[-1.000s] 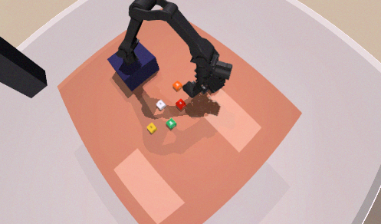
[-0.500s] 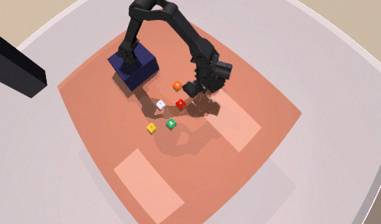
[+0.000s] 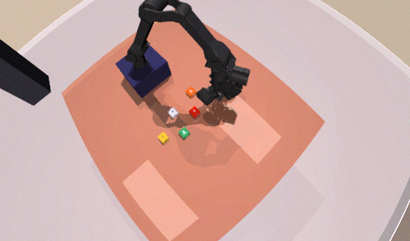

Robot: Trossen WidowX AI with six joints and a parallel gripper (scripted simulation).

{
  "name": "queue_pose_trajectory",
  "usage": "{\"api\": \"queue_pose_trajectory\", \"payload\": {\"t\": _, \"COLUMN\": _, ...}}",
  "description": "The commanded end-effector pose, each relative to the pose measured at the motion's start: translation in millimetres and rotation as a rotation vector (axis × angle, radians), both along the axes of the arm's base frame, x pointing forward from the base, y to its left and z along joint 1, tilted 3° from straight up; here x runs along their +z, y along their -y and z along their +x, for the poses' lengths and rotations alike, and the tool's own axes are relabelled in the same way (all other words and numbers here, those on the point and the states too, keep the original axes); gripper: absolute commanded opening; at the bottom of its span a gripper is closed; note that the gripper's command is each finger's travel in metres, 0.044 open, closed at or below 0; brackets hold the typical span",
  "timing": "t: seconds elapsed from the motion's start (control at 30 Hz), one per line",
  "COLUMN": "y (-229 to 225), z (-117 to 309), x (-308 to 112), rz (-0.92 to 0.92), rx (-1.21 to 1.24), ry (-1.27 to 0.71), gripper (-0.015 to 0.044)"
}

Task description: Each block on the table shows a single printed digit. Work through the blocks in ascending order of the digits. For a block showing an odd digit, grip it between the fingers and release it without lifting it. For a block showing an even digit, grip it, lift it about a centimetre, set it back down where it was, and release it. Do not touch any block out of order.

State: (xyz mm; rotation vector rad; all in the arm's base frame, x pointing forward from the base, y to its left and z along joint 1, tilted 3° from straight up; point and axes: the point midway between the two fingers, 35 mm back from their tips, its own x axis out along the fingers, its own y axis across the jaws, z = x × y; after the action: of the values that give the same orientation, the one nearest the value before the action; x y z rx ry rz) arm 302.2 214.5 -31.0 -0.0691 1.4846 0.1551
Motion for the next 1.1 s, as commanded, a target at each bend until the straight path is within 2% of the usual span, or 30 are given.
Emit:
{"api": "queue_pose_trajectory", "payload": {"t": 0.0, "y": 1, "z": 0, "x": -2, "rz": -0.005, "rx": -0.005, "ry": -0.002, "gripper": 0.0173}}
{"api": "queue_pose_trajectory", "payload": {"t": 0.3, "y": 1, "z": 0, "x": -2, "rz": -0.005, "rx": -0.005, "ry": -0.002, "gripper": 0.0400}}
{"api": "queue_pose_trajectory", "payload": {"t": 0.37, "y": 1, "z": 0, "x": 1, "rz": -0.005, "rx": -0.005, "ry": -0.002, "gripper": 0.0400}}
{"api": "queue_pose_trajectory", "payload": {"t": 0.47, "y": 2, "z": -3, "x": 31, "rz": -0.005, "rx": -0.005, "ry": -0.002, "gripper": 0.0400}}
{"api": "queue_pose_trajectory", "payload": {"t": 0.6, "y": 3, "z": -3, "x": 34, "rz": -0.005, "rx": -0.005, "ry": -0.002, "gripper": 0.0400}}
{"api": "queue_pose_trajectory", "payload": {"t": 0.67, "y": 2, "z": -3, "x": 47, "rz": -0.005, "rx": -0.005, "ry": -0.002, "gripper": 0.0348}}
{"api": "queue_pose_trajectory", "payload": {"t": 0.8, "y": 6, "z": -8, "x": 111, "rz": -0.005, "rx": -0.005, "ry": -0.002, "gripper": 0.0242}}
{"api": "queue_pose_trajectory", "payload": {"t": 0.93, "y": 7, "z": -9, "x": 115, "rz": -0.005, "rx": -0.005, "ry": -0.002, "gripper": 0.0137}}
{"api": "queue_pose_trajectory", "payload": {"t": 0.97, "y": 7, "z": -9, "x": 115, "rz": -0.005, "rx": -0.005, "ry": -0.002, "gripper": 0.0120}}
{"api": "queue_pose_trajectory", "payload": {"t": 1.07, "y": 7, "z": -9, "x": 115, "rz": -0.005, "rx": -0.005, "ry": -0.002, "gripper": 0.0120}}
